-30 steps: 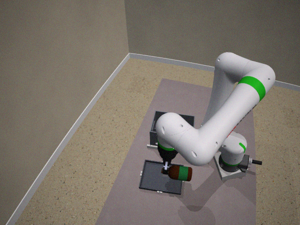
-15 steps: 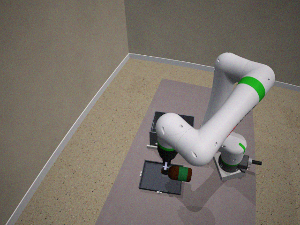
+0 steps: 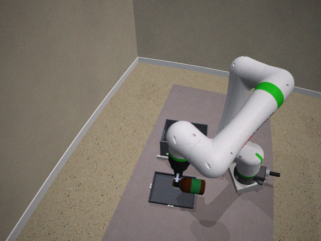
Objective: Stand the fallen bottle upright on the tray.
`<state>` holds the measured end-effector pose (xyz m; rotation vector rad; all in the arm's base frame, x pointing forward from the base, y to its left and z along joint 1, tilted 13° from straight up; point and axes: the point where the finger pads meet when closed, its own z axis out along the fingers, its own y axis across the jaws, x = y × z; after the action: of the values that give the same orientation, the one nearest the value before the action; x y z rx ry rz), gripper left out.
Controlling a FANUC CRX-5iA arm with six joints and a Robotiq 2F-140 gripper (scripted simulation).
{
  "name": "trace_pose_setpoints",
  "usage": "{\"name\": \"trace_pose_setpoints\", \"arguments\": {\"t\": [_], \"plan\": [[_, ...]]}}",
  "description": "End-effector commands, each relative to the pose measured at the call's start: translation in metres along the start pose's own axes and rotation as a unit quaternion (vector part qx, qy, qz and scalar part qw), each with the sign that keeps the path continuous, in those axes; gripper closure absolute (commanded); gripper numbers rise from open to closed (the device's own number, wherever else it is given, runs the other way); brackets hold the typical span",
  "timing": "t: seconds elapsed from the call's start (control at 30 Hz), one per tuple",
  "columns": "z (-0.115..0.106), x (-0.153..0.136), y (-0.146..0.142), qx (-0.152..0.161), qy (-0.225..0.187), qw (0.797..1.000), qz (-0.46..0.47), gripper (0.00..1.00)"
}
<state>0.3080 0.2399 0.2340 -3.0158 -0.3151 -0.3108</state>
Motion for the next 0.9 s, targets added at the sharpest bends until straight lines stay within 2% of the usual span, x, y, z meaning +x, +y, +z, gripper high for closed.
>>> {"name": "trace_pose_setpoints", "arguments": {"t": [0.0, 0.43, 0.87], "plan": [[-0.0002, 0.0001, -0.0001, 0.000, 0.000, 1.000, 0.000, 1.00], [-0.0002, 0.0001, -0.0001, 0.000, 0.000, 1.000, 0.005, 1.00], [-0.0002, 0.0001, -0.0001, 0.000, 0.000, 0.997, 0.074, 1.00]]}}
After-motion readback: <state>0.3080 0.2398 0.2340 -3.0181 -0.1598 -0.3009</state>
